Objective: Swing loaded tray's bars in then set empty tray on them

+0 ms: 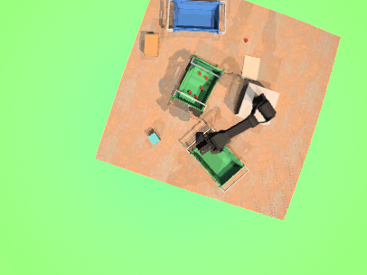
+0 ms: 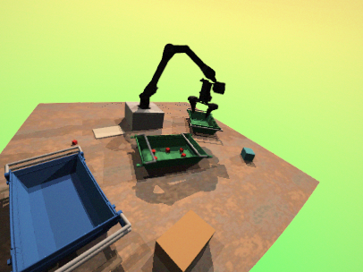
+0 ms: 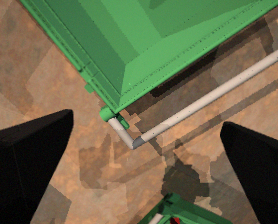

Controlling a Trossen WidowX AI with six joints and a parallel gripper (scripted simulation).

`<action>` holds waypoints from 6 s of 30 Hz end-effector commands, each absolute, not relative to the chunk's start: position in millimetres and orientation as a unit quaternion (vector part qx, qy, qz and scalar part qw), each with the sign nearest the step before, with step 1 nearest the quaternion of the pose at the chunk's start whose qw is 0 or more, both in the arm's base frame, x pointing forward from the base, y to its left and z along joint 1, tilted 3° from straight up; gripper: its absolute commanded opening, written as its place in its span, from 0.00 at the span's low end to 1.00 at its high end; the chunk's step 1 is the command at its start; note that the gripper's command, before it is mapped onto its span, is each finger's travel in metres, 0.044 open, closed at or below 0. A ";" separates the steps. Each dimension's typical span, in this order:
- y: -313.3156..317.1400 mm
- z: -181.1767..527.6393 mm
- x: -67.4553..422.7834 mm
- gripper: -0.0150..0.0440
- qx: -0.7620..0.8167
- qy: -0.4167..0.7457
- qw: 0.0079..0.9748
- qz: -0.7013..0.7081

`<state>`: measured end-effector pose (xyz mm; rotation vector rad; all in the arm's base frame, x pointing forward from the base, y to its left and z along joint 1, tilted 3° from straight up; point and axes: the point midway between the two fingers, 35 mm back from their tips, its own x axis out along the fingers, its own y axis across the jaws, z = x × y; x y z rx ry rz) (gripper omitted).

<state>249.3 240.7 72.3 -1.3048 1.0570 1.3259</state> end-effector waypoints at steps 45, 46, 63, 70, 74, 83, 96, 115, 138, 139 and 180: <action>309.8 -36.6 124.2 0.85 -0.666 0.211 0.267 0.664; 309.8 -36.6 124.2 0.83 -0.666 0.211 0.267 0.664; 309.8 -36.6 124.2 0.54 -0.666 0.211 0.267 0.664; 309.8 -36.6 124.2 0.46 -0.666 0.211 0.267 0.664; 309.8 -36.6 124.2 0.41 -0.666 0.211 0.267 0.664; 309.8 -36.6 124.2 0.31 -0.666 0.211 0.267 0.664; 308.0 21.7 123.5 0.25 -0.666 0.211 0.268 0.664; 307.3 90.0 123.2 0.25 -0.666 0.211 0.268 0.664; 301.9 140.0 121.1 0.25 -0.666 0.211 0.268 0.664; 301.9 140.0 121.1 0.25 -0.666 0.211 0.268 0.664; 274.9 138.2 173.8 0.25 -0.645 0.265 0.319 0.642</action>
